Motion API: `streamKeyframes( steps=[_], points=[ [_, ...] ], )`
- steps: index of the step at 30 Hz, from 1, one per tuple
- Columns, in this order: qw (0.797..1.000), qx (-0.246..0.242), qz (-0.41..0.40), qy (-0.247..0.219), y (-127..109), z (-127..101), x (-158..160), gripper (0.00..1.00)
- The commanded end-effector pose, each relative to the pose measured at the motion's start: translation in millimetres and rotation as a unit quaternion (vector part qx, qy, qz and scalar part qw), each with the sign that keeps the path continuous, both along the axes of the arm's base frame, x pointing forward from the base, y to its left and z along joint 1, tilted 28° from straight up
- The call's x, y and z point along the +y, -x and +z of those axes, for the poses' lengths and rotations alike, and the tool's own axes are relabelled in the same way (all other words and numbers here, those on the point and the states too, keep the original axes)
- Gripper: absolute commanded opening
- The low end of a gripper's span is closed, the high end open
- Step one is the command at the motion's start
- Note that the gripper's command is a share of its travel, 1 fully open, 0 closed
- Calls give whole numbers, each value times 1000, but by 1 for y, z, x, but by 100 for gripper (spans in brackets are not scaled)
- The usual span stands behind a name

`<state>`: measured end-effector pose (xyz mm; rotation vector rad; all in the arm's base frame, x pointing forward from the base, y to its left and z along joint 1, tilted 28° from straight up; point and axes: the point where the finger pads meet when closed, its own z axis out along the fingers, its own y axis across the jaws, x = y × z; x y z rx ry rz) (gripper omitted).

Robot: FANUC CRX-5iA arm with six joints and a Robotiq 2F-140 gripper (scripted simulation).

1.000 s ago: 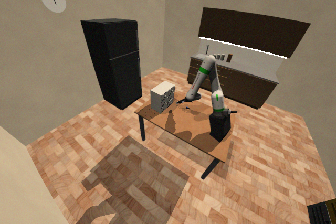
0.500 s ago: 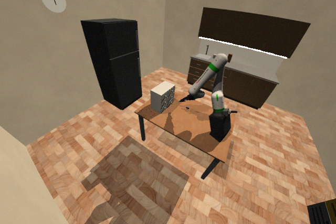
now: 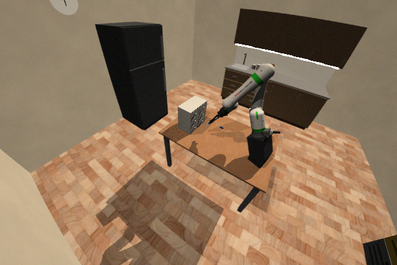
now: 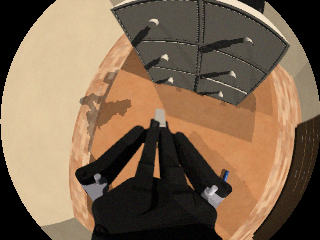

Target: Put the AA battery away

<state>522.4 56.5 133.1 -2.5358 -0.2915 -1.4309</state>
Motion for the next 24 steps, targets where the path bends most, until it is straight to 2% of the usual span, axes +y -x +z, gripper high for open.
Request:
streamKeyframes(
  steps=[1, 2, 5, 8, 9, 11, 12, 15, 17, 24],
  points=[
    [996, 80, 31, 1, 26, -5, 19, 0],
    [996, 80, 31, 1, 26, -5, 19, 0],
    [983, 180, 14, 38, 66, -5, 1, 0],
    [977, 205, -5, 55, 78, -1, -13, 0],
    [971, 225, -28, 72, 88, 5, -30, 0],
    [971, 225, -28, 72, 88, 5, -30, 0],
    [965, 240, -52, 88, 96, 12, -47, 0],
    [960, 251, -77, 101, 104, 19, -62, 0],
    [950, 262, -118, 121, 114, 34, -88, 0],
    [943, 266, -151, 134, 122, 46, -107, 0]
  ],
)
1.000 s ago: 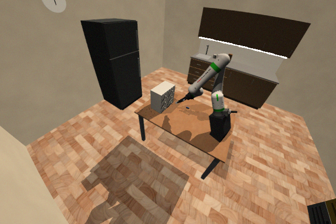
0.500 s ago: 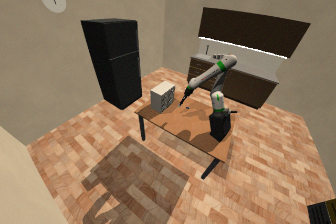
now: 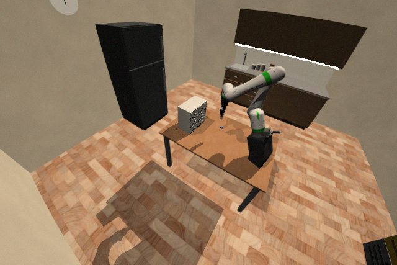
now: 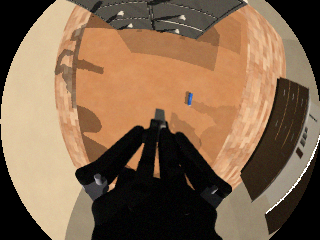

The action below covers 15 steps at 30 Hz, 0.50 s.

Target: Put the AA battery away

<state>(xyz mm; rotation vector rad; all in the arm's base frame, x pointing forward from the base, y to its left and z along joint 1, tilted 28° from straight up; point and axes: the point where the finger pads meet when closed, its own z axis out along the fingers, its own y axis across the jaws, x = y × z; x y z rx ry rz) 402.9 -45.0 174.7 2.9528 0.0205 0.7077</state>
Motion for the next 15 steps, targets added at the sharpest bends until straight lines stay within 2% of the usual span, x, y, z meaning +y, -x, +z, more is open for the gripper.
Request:
streamKeyframes(
  steps=[1, 15],
  points=[
    [1000, 0, -9, 7, 2, 5, -6, 0],
    [1000, 0, -9, 7, 2, 5, -3, 0]
  ],
)
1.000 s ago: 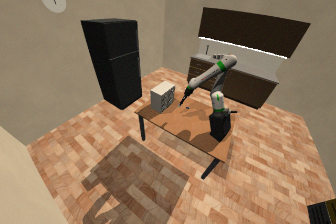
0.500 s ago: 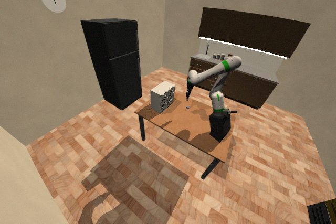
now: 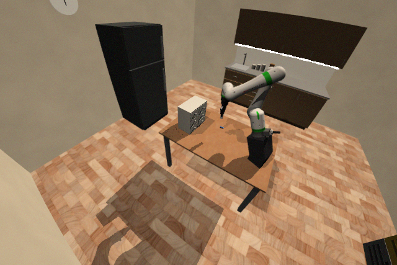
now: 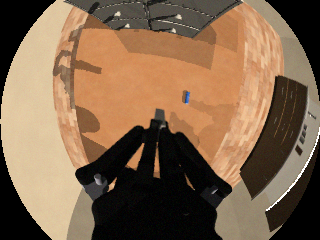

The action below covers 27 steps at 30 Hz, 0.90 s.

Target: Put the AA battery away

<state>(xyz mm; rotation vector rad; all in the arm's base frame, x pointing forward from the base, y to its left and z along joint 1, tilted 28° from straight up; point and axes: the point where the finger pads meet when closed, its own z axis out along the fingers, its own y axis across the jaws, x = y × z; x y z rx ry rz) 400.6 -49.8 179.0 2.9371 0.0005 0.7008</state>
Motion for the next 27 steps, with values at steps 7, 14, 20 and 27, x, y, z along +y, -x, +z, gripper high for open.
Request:
streamKeyframes(
  steps=[7, 14, 20, 27],
  points=[
    [1000, 0, 0, 0, -9, 0, 32, 0],
    [1000, 0, 0, 0, -21, 1, 77, 0],
    [1000, 0, 0, 0, -37, 1, 137, 0],
    [1000, 0, 0, 0, -44, 1, 160, 0]
  ],
)
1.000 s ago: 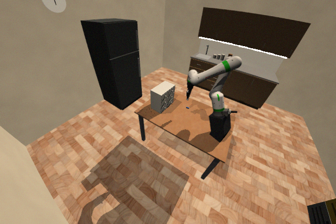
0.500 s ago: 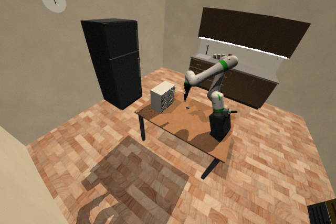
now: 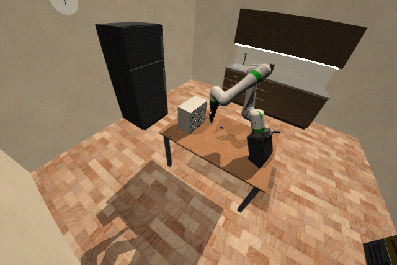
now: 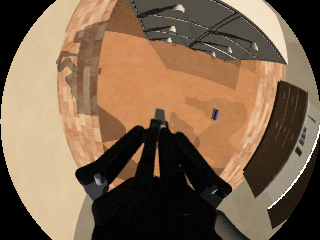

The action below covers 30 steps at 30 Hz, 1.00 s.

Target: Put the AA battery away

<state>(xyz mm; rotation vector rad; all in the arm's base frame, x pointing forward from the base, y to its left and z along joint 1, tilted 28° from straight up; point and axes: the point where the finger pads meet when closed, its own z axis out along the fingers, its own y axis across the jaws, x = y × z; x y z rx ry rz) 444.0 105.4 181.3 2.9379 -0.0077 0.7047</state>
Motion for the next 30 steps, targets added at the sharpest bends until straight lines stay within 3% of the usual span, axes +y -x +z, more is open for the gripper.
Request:
streamKeyframes(
  steps=[1, 21, 30],
  points=[
    [1000, 1, 2, 1, 0, -1, 5, 0],
    [1000, -19, 4, 2, -5, -2, 4, 0],
    [998, -64, 9, 3, -15, -5, 4, 0]
  ],
)
